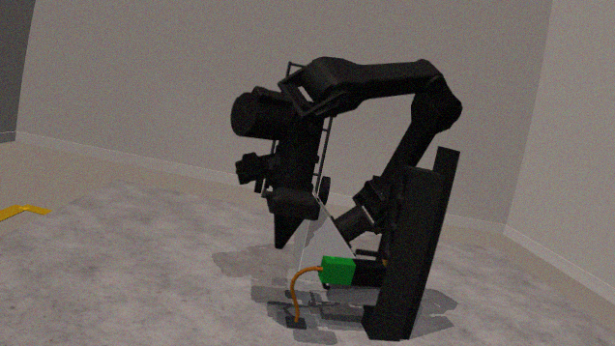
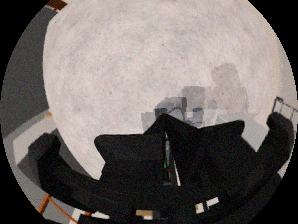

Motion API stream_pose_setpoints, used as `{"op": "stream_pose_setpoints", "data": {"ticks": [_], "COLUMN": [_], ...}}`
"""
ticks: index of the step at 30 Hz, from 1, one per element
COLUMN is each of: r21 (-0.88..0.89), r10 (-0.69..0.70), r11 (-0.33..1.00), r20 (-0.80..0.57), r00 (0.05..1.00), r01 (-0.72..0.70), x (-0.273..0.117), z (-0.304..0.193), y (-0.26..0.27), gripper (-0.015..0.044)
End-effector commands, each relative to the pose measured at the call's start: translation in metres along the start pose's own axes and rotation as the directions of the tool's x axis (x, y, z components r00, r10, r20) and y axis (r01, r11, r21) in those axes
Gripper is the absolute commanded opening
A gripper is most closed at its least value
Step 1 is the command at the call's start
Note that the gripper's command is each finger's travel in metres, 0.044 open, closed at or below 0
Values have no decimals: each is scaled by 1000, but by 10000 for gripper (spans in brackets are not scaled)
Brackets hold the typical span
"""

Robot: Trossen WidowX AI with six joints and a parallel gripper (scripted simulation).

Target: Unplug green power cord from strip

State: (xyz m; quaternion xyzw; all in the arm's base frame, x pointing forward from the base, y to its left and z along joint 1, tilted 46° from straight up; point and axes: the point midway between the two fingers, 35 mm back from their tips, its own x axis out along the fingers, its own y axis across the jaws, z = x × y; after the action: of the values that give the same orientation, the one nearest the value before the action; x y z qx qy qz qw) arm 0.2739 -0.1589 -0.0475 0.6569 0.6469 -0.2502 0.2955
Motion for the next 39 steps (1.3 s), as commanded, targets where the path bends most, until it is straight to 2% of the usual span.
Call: {"op": "stream_pose_setpoints", "data": {"ticks": [1,39], "r21": [-3,-3], "r10": [-3,-3], "r11": [1000,1000], "r20": [1,1], "r00": [1000,1000], "r01": [3,3], "x": [1,1], "z": [0,0], "y": [-2,0], "gripper": [0,0]}}
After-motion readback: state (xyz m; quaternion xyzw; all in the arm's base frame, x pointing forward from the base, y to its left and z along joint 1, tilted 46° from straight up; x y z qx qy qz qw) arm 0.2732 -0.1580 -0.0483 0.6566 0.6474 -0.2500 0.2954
